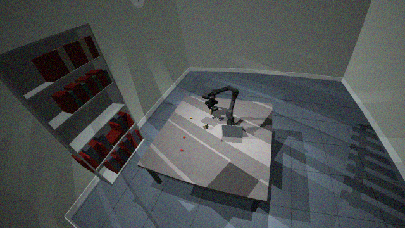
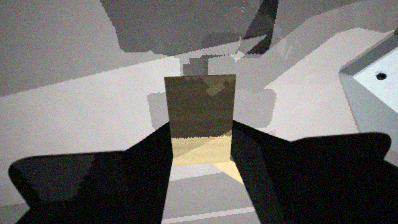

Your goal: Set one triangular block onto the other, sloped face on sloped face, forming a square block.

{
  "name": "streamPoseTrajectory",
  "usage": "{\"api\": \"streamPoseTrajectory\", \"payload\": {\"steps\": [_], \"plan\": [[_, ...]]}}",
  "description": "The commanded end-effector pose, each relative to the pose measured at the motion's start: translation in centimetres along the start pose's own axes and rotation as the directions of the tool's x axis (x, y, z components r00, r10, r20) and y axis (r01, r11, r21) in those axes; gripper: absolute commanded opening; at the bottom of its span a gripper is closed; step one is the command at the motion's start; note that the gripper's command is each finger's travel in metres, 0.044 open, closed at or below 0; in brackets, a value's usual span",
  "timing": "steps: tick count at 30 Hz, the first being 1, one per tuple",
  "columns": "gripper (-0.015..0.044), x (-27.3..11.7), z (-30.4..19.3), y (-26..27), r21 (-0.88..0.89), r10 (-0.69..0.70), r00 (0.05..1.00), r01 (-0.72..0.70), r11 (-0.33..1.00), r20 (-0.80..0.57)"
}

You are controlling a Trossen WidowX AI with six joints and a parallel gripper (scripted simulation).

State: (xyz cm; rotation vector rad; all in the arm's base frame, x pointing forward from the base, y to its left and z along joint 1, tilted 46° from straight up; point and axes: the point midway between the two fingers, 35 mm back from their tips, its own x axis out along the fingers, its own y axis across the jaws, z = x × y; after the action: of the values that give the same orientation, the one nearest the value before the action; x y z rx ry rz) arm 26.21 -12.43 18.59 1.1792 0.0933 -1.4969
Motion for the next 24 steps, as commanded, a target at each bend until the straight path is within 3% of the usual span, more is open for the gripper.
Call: {"api": "streamPoseTrajectory", "payload": {"steps": [1,12,24], "plan": [[0.0,-0.2,-0.4,0.4,-0.12,0.001,1.0,-0.001,0.993,0.002],[0.0,-0.4,-1.6,0.8,-0.481,-0.01,1.0,0.009,0.877,0.001],[0.0,-0.6,-2.9,1.2,-0.794,-0.023,1.0,0.016,0.608,0.002]]}}
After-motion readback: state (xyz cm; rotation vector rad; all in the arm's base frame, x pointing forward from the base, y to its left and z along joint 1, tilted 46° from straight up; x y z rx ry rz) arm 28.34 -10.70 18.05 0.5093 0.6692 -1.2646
